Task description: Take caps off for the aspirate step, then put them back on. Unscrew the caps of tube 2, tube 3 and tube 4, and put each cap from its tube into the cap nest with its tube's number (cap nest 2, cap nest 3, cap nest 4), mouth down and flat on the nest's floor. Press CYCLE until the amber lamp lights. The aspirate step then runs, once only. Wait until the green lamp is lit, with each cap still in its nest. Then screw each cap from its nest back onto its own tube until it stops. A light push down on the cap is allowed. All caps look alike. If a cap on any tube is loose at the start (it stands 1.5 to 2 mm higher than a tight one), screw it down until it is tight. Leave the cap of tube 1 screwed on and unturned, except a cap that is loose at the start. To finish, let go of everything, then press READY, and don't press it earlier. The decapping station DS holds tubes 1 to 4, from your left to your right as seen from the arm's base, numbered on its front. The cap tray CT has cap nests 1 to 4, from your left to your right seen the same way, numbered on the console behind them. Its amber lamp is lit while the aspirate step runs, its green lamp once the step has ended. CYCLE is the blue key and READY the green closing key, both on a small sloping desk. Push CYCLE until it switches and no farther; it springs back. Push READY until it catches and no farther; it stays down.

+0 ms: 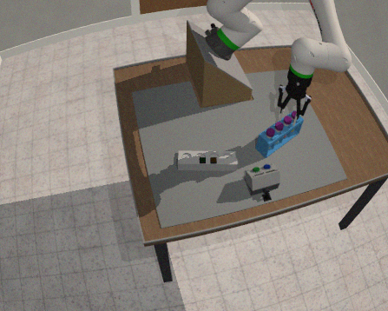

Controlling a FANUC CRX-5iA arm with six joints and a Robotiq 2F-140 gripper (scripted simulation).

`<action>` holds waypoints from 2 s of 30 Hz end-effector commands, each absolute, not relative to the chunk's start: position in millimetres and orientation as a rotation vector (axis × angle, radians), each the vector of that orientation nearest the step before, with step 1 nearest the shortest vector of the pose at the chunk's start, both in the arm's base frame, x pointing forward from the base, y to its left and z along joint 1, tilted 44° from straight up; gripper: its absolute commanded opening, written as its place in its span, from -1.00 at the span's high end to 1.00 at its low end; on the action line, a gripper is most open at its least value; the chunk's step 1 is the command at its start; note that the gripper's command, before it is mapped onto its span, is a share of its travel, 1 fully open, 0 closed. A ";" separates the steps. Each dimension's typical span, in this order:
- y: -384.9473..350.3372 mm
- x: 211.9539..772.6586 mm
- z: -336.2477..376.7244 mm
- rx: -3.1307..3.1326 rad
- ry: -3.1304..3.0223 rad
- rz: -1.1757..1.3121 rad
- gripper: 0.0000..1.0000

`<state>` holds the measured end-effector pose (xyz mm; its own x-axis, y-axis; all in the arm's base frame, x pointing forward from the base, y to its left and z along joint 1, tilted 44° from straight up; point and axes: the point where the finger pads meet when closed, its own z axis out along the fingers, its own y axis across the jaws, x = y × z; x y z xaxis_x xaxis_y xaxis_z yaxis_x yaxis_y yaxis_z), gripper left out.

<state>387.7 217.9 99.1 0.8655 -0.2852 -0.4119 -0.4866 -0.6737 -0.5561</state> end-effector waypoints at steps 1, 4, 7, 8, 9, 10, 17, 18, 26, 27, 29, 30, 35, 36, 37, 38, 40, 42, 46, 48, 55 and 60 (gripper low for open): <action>217.9 387.9 99.0 -2.308 0.754 0.457 0.31; 217.9 387.9 99.0 -2.258 0.937 0.526 0.31; 217.9 387.9 99.0 -2.254 0.950 0.531 0.31; 217.9 387.9 99.0 -2.222 1.048 0.568 0.31; 217.9 387.9 99.0 -2.187 1.145 0.604 0.31; 217.9 387.9 99.0 -2.154 1.222 0.632 0.31; 217.9 387.9 99.0 -2.009 1.524 0.741 0.31; 217.9 387.9 99.0 -1.955 1.616 0.774 0.31; 217.9 387.9 99.0 -1.864 1.757 0.824 0.31; 217.9 387.9 99.0 -1.864 1.757 0.824 0.31; 217.9 387.9 99.0 -1.864 1.757 0.824 1.00; 217.9 387.9 99.0 -1.864 1.757 0.824 1.00; 217.9 387.9 99.0 -1.864 1.757 0.824 1.00; 217.9 387.9 99.0 -1.864 1.757 0.824 1.00; 217.9 387.9 99.0 -1.864 1.757 0.824 1.00; 217.9 387.9 99.0 -1.864 1.757 0.824 1.00; 217.9 387.9 99.0 -1.864 1.757 0.824 1.00; 217.9 387.9 99.0 -1.864 1.757 0.824 1.00; 217.8 387.9 99.0 -2.000 1.539 0.747 1.00; 217.8 387.9 99.1 -2.060 1.427 0.707 1.00; 217.8 387.9 99.1 -2.230 1.025 0.559 1.00; 217.7 387.9 99.1 -2.284 0.849 0.493 1.00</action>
<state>387.9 218.1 99.4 0.6122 -0.5359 -0.5814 -0.7820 -0.5190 -0.3451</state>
